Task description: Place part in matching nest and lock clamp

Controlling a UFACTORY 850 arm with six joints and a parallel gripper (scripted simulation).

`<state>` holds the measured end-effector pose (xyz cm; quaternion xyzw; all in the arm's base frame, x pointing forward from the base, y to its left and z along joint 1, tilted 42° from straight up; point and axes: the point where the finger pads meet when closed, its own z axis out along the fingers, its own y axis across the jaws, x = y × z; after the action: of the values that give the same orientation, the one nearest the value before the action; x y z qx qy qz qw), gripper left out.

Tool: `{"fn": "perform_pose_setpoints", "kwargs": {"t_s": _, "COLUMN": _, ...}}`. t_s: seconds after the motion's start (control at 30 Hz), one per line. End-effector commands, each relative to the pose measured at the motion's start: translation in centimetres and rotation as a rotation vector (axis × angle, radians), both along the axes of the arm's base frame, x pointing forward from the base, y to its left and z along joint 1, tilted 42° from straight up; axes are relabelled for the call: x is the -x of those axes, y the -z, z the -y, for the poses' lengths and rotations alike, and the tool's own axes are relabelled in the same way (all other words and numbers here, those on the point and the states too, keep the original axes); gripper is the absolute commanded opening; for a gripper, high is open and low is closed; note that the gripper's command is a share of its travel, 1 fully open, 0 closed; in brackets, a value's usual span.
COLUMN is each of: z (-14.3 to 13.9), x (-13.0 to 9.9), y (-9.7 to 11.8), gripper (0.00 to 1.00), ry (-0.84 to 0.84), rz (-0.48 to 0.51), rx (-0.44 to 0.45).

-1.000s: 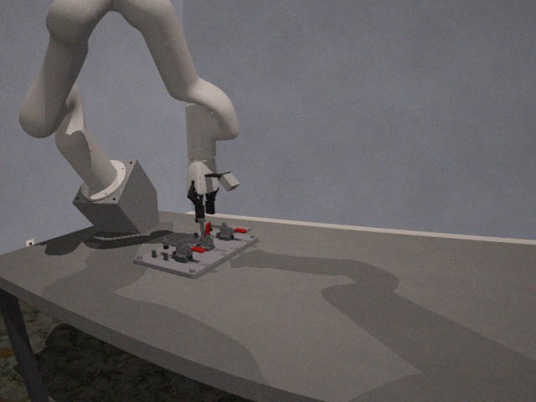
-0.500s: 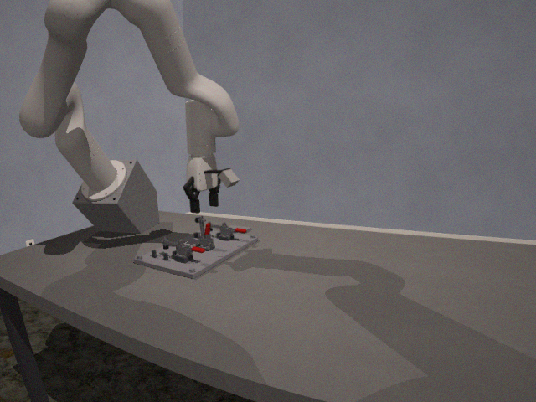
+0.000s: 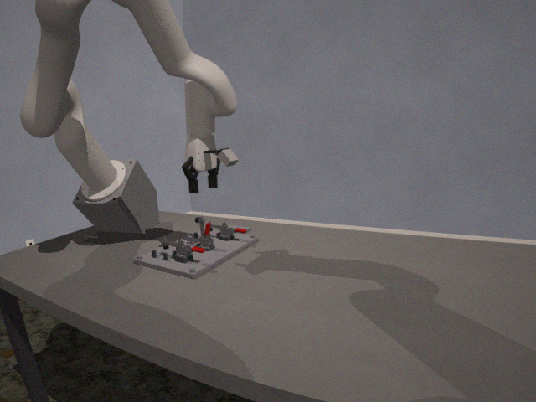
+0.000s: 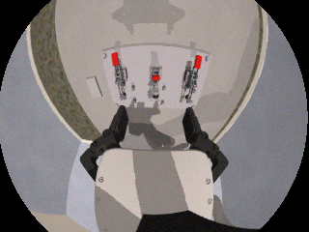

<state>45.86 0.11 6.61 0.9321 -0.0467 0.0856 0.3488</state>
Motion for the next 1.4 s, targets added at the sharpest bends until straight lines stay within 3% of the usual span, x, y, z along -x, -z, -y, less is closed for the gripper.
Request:
{"fn": "perform_pose_setpoints", "kwargs": {"t_s": 0.0, "z": -0.4, "x": 0.0, "y": -0.4, "gripper": 1.0, "ry": 0.0, "rz": 0.0, "rx": 0.0}}
{"fn": "perform_pose_setpoints", "kwargs": {"t_s": 0.33, "z": -0.7, "x": 0.0, "y": -0.1, "gripper": 1.0, "ry": 0.0, "rz": 0.0, "rx": 0.0}}
{"fn": "perform_pose_setpoints", "kwargs": {"t_s": 0.57, "z": -2.4, "x": 0.1, "y": 1.5, "gripper": 1.0, "ry": 0.0, "rz": 0.0, "rx": 0.0}}
{"fn": "perform_pose_setpoints", "kwargs": {"t_s": 0.83, "z": -6.1, "x": 0.4, "y": 4.8, "gripper": 1.0, "ry": 0.0, "rz": 0.0, "rx": 0.0}}
{"fn": "perform_pose_setpoints", "kwargs": {"t_s": 0.9, "z": -6.1, "x": 0.4, "y": 4.8, "gripper": 1.0, "ry": 0.0, "rz": 0.0, "rx": 0.0}}
{"fn": "perform_pose_setpoints", "kwargs": {"t_s": 1.37, "z": -14.4, "x": 0.9, "y": 12.2, "gripper": 1.0, "ry": 0.0, "rz": 0.0, "rx": 0.0}}
